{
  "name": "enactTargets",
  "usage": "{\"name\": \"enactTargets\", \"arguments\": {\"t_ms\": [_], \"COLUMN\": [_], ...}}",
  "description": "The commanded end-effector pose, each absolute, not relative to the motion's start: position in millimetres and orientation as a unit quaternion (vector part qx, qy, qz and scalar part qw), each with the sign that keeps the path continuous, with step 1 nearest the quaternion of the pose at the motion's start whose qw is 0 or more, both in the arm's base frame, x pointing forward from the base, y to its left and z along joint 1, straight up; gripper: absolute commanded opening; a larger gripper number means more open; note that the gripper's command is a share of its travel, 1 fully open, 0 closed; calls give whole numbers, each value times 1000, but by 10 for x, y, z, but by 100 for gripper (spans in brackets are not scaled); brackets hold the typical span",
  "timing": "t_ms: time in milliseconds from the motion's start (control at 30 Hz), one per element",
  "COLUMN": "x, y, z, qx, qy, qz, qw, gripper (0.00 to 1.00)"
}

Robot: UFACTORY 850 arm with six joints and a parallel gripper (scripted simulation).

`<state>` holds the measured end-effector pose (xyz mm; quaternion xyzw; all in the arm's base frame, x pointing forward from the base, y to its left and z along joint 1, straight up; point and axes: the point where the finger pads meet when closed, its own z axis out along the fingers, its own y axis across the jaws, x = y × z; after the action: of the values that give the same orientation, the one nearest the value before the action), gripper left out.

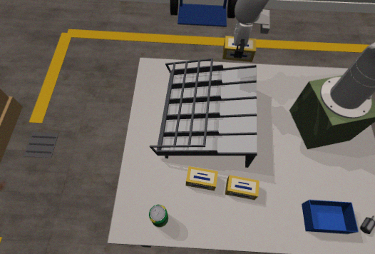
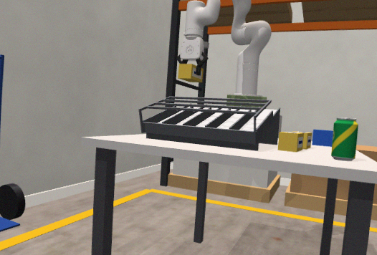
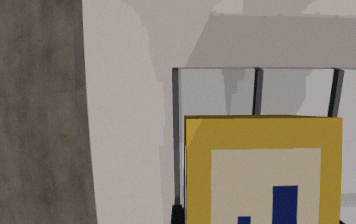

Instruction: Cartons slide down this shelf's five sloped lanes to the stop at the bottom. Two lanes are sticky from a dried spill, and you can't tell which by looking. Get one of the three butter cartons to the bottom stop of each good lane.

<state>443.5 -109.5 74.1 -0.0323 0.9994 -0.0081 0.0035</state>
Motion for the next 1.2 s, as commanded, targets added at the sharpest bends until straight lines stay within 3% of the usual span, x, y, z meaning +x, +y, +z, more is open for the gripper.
{"name": "enactTargets", "arguments": {"t_ms": [0, 1167], "x": [4445, 4440], "y": [-1103, -1110], "z": [747, 274], "qx": [-33, -33], "qy": [999, 999], "qz": [-3, -6], "qw": [4, 4], "gripper": [0, 0]}}
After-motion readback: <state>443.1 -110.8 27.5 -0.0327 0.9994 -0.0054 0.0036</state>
